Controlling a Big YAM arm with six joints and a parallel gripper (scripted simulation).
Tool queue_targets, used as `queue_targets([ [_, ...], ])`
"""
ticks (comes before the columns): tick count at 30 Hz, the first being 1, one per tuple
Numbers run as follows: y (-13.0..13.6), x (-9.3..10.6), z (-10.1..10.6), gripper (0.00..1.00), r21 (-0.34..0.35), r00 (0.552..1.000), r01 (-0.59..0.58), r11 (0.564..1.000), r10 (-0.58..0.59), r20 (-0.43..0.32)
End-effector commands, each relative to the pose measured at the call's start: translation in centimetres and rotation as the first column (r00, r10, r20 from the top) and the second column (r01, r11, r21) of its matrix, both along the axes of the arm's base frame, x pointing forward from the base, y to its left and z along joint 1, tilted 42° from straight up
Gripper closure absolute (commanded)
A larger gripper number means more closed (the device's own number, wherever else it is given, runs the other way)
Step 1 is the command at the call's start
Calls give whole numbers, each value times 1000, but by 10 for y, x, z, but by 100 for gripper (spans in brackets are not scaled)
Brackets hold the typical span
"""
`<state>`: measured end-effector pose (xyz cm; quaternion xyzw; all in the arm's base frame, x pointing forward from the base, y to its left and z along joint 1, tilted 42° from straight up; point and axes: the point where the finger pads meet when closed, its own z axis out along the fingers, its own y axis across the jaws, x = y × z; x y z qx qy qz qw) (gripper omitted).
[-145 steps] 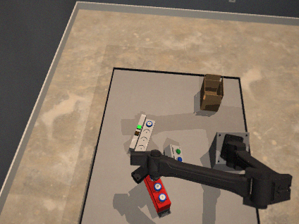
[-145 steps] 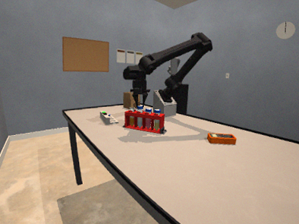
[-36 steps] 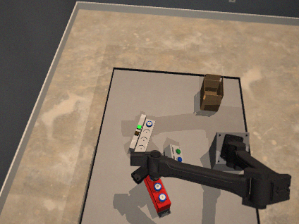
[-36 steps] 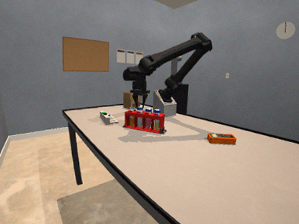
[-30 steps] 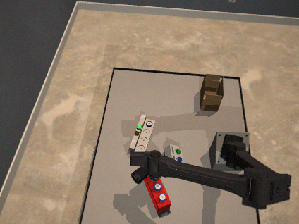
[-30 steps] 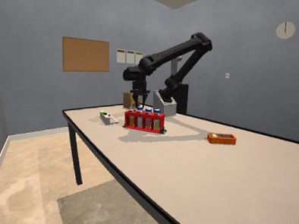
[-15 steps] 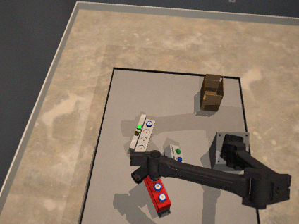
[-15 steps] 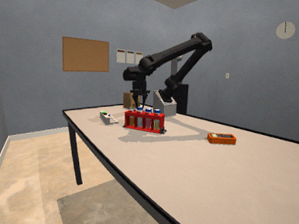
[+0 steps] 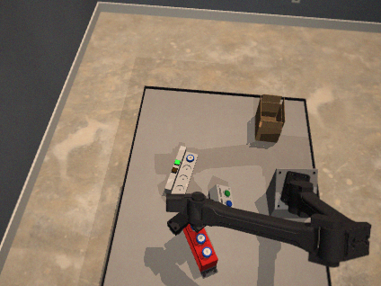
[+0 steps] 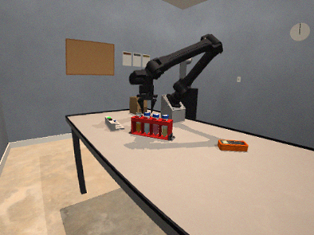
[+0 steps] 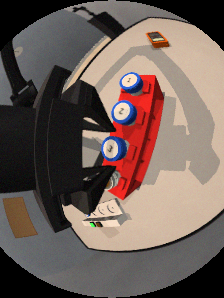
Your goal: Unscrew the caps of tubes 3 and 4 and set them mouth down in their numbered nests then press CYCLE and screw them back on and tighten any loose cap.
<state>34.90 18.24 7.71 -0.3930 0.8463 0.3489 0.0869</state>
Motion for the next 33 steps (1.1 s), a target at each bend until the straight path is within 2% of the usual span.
queue_targets([
  [1,1,8,6,51,5,1000,7,1000,-7,22],
  [15,1,8,6,51,5,1000,7,1000,-7,22],
  [16,6,-1,2,51,-2,999,29,1000,-29,-15],
  [22,7,-2,-6,51,-50,966,190,980,-196,-171],
  [33,8,-2,-11,51,-52,964,195,980,-201,-176],
])
